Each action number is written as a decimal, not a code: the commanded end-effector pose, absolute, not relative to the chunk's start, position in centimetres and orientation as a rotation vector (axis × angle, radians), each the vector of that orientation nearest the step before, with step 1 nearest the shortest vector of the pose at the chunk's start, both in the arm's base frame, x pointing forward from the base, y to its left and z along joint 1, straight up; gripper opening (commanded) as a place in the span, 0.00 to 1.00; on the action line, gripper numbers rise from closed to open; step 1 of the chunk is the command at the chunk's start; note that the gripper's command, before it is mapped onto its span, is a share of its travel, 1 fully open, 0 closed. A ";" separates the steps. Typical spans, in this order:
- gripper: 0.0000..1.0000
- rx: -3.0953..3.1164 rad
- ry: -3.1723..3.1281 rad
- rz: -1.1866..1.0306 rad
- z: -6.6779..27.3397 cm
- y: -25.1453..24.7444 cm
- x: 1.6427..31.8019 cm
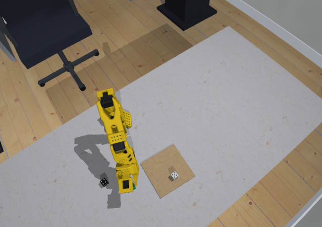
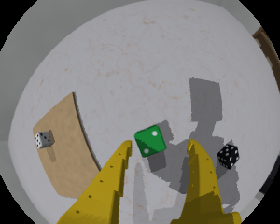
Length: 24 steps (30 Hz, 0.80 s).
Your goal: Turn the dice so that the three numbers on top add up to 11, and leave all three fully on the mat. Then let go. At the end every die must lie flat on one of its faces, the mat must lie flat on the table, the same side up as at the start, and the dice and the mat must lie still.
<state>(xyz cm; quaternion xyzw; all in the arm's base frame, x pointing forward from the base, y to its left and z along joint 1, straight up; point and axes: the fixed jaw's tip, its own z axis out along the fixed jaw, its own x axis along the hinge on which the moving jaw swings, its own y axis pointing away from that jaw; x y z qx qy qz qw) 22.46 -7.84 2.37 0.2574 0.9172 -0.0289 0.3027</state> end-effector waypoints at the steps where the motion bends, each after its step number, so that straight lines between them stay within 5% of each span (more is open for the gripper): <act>1: 0.28 0.565 2.709 -0.051 5.5 -7.6 22.2; 24: 0.28 0.458 2.877 -0.053 5.5 -7.6 22.2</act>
